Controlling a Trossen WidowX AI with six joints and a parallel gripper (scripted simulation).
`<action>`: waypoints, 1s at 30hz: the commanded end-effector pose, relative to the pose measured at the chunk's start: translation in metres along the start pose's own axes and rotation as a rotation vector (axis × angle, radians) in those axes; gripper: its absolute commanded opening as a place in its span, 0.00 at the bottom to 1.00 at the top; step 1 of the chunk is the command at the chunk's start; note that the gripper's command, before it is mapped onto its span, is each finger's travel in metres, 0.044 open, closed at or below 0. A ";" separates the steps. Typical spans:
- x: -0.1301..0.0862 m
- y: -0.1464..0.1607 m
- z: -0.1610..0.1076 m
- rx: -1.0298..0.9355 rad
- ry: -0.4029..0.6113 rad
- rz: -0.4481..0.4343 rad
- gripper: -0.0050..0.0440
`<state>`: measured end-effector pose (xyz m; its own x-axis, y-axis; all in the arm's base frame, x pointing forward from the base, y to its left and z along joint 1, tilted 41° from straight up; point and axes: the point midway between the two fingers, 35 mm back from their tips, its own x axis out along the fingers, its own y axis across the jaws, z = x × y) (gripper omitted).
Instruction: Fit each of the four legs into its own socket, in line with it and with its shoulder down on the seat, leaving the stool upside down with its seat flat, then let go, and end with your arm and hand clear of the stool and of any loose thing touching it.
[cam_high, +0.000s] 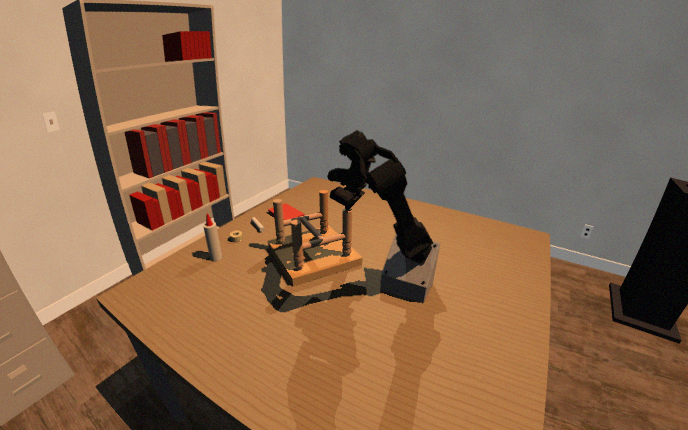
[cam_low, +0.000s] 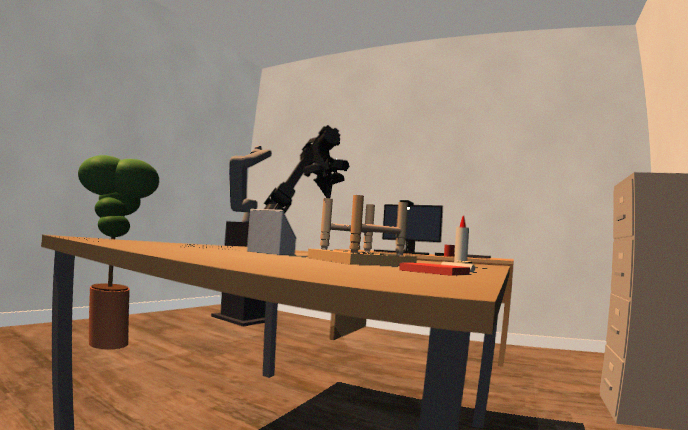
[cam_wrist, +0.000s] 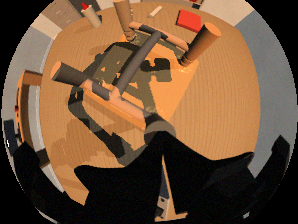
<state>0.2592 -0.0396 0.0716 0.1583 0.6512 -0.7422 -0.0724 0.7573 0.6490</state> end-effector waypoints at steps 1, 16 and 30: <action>0.009 0.001 -0.004 0.004 0.010 0.009 0.10; 0.005 0.000 -0.003 0.004 0.006 0.006 0.10; -0.013 -0.001 0.003 0.004 -0.001 -0.001 0.10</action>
<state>0.2581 -0.0449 0.0773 0.1551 0.6547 -0.7399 -0.0636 0.7540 0.6538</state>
